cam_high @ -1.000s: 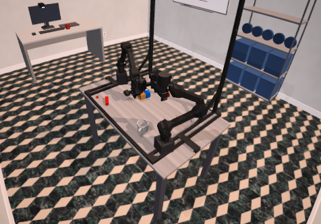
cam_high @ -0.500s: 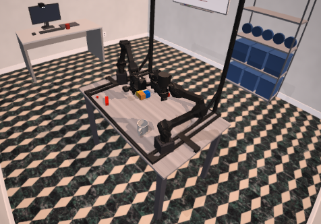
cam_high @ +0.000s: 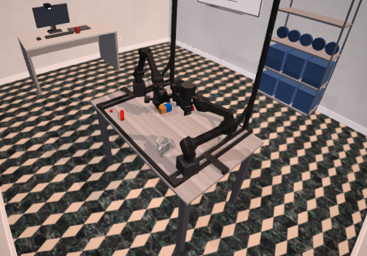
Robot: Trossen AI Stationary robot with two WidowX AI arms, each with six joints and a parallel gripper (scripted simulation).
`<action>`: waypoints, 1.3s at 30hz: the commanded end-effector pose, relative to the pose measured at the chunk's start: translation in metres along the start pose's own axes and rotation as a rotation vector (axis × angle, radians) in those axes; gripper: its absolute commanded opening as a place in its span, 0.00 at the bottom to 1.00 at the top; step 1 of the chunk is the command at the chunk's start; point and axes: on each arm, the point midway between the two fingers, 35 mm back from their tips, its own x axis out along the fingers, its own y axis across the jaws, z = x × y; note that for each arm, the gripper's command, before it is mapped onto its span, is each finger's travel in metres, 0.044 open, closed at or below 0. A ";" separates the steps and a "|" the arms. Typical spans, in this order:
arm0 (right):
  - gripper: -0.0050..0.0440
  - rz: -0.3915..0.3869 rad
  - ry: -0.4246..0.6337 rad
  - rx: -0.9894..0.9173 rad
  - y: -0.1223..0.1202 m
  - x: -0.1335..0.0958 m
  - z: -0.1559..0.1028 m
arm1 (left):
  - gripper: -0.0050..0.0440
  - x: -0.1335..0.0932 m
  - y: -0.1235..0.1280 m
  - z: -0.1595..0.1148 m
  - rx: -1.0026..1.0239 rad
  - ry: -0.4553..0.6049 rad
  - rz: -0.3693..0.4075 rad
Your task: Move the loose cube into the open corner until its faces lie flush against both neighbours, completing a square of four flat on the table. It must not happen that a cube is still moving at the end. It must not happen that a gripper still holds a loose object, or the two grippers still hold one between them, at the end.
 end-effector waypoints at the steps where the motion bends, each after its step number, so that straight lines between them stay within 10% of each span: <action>1: 0.10 -0.001 0.004 0.193 0.015 0.001 0.006 | 0.92 0.000 0.000 0.000 -0.004 0.000 -0.002; 18: 0.10 -0.002 0.003 0.992 0.073 0.001 0.021 | 0.92 0.000 0.000 0.000 -0.004 0.000 -0.002; 39: 0.10 -0.002 0.003 1.095 0.079 0.051 0.021 | 0.92 0.000 0.000 0.000 -0.004 0.000 -0.002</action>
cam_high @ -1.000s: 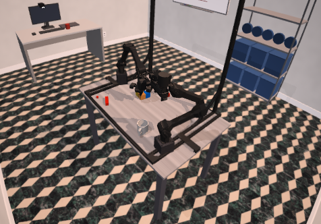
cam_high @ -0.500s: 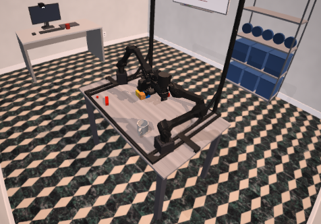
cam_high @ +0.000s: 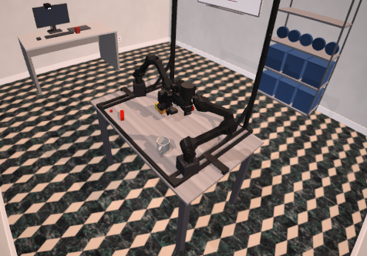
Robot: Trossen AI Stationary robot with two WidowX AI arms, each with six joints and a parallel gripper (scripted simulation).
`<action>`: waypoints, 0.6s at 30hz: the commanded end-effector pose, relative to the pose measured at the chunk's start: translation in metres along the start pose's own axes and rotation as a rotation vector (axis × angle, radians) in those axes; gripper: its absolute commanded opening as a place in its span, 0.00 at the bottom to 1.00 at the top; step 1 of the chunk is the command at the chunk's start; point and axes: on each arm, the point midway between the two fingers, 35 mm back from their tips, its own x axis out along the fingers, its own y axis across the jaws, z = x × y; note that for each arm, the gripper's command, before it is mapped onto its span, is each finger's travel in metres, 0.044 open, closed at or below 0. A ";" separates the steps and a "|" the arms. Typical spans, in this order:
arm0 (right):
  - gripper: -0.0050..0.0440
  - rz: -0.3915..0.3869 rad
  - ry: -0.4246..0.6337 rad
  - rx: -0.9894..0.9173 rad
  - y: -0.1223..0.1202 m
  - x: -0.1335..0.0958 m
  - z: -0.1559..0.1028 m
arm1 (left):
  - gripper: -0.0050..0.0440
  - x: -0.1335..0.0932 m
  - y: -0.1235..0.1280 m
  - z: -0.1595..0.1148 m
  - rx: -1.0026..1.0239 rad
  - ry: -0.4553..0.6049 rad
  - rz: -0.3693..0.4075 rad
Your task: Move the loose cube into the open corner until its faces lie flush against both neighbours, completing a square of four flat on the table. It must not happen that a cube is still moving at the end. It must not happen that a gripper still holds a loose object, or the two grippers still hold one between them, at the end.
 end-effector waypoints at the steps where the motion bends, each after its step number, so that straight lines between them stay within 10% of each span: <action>1: 0.10 0.000 0.001 0.003 0.000 0.005 0.000 | 0.92 0.000 0.000 0.000 -0.004 0.000 -0.002; 18: 0.10 0.000 0.001 0.003 -0.003 0.005 0.000 | 0.92 0.000 0.000 0.000 -0.004 0.000 -0.002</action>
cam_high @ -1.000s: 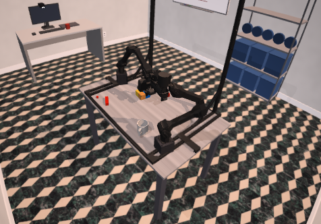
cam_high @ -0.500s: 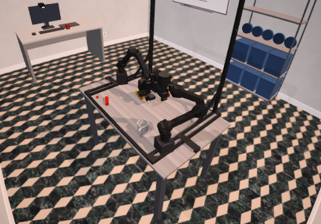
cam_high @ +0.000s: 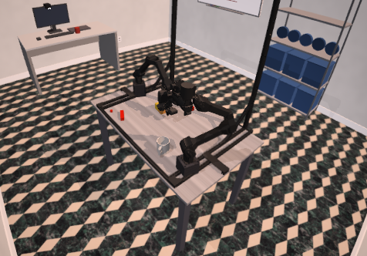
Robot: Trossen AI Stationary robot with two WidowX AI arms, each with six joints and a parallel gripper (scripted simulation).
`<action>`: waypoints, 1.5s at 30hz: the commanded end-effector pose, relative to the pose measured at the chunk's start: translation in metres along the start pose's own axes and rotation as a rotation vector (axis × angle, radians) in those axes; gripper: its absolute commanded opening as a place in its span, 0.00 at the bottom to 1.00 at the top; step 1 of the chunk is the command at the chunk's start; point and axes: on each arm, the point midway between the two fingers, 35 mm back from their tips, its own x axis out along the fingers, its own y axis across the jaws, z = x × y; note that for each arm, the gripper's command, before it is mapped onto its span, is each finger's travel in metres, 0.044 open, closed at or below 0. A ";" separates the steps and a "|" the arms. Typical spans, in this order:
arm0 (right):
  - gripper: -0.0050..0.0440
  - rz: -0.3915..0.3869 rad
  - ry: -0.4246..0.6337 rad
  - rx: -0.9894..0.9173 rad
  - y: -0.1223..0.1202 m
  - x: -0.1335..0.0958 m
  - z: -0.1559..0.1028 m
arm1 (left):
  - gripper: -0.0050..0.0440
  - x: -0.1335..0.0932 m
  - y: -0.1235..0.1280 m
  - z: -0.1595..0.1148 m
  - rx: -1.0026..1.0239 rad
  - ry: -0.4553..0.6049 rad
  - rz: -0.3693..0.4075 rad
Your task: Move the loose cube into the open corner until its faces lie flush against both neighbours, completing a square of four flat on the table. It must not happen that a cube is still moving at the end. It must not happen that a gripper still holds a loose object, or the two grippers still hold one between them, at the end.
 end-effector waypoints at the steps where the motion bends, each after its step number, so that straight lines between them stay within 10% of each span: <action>1: 0.10 0.000 0.001 0.002 -0.002 0.000 0.000 | 0.92 0.000 0.000 0.000 -0.004 0.000 -0.002; 45: 0.10 0.000 0.001 0.002 -0.010 0.000 0.000 | 0.92 0.000 0.000 0.000 -0.004 0.000 -0.002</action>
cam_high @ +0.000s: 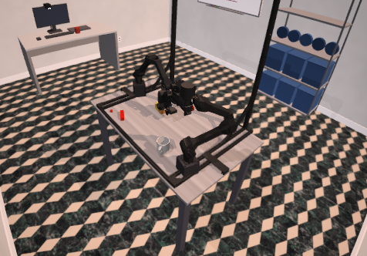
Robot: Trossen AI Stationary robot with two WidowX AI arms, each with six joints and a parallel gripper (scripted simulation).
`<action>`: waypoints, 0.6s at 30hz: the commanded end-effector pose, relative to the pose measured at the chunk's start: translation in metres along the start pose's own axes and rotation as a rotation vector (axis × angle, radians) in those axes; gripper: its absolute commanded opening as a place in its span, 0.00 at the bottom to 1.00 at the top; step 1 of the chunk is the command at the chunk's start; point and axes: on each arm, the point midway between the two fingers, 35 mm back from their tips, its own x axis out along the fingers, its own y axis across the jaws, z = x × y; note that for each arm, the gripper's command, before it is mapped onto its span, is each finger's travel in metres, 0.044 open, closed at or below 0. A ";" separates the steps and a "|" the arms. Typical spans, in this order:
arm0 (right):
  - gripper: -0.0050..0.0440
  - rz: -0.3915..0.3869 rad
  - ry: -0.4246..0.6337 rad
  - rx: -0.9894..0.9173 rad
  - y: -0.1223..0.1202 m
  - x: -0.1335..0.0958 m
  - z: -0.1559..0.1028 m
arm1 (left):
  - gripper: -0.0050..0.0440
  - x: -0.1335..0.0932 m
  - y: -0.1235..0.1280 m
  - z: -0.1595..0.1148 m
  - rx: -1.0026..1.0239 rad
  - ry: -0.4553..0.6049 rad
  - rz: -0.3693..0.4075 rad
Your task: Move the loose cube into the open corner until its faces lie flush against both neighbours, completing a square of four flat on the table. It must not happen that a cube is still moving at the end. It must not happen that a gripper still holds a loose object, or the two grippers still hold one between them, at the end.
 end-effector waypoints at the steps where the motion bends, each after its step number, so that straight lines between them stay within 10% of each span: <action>1: 0.10 -0.001 0.001 0.002 -0.002 0.000 0.000 | 0.92 0.000 0.000 0.000 -0.004 0.000 -0.002; 18: 0.10 -0.001 0.001 0.002 -0.005 0.000 0.000 | 0.92 0.000 0.000 0.000 -0.004 0.000 -0.002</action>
